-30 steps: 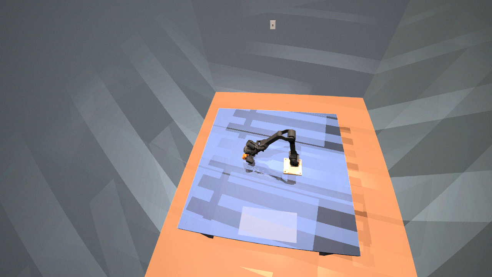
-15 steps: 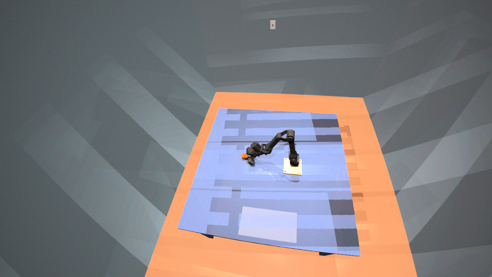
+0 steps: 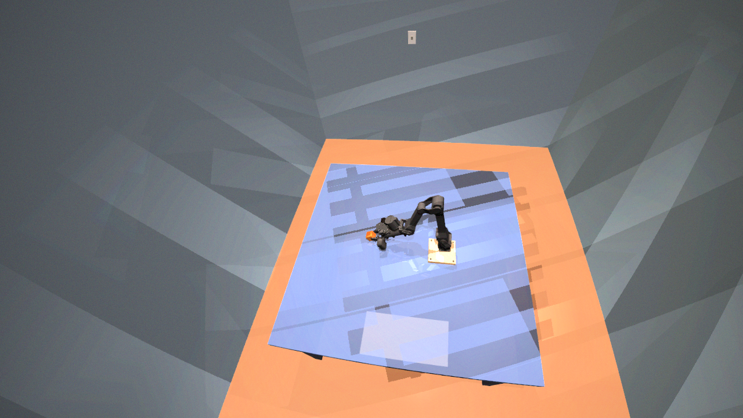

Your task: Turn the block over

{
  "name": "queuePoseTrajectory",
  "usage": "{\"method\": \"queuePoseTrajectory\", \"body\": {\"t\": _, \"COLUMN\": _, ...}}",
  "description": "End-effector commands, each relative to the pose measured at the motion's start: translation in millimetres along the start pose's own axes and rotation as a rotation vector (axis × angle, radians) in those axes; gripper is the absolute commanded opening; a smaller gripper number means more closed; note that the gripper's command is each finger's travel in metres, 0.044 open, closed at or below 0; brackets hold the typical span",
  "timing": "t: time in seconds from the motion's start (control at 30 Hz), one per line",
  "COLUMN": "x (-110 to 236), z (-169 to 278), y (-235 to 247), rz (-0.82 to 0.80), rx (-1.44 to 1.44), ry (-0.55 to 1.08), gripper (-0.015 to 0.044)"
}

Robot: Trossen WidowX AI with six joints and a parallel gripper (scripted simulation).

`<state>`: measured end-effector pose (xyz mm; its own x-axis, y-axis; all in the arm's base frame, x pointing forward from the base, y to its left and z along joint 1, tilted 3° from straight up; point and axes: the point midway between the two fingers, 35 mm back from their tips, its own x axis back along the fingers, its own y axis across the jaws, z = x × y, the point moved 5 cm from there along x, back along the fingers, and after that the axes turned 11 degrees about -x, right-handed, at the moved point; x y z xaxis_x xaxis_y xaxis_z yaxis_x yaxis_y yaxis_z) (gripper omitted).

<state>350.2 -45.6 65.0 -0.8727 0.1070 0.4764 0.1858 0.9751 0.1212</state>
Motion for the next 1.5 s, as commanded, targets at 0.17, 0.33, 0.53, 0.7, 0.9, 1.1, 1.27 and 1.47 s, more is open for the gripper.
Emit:
{"method": "queuePoseTrajectory", "body": {"t": 0.17, "x": 0.5, "z": -0.2, "y": 0.5, "rz": -0.008, "rx": 0.003, "ry": -0.006, "gripper": 0.0}}
{"method": "queuePoseTrajectory", "body": {"t": 0.33, "x": 0.5, "z": -0.2, "y": 0.5, "rz": -0.008, "rx": 0.003, "ry": -0.006, "gripper": 0.0026}}
{"method": "queuePoseTrajectory", "body": {"t": 0.53, "x": 0.5, "z": -0.2, "y": 0.5, "rz": -0.008, "rx": 0.003, "ry": -0.006, "gripper": 0.0184}}
{"method": "queuePoseTrajectory", "body": {"t": 0.7, "x": 0.5, "z": -0.2, "y": 0.5, "rz": -0.008, "rx": 0.003, "ry": -0.006, "gripper": 0.0315}}
{"method": "queuePoseTrajectory", "body": {"t": 0.9, "x": 0.5, "z": -0.2, "y": 0.5, "rz": -0.008, "rx": 0.003, "ry": -0.006, "gripper": 0.044}}
{"method": "queuePoseTrajectory", "body": {"t": 1.1, "x": 0.5, "z": -0.2, "y": 0.5, "rz": -0.008, "rx": 0.003, "ry": -0.006, "gripper": 0.044}}
{"method": "queuePoseTrajectory", "body": {"t": 1.27, "x": 0.5, "z": -0.2, "y": 0.5, "rz": -0.008, "rx": 0.003, "ry": -0.006, "gripper": 0.044}}
{"method": "queuePoseTrajectory", "body": {"t": 1.47, "x": 0.5, "z": -0.2, "y": 0.5, "rz": -0.008, "rx": 0.003, "ry": -0.006, "gripper": 0.044}}
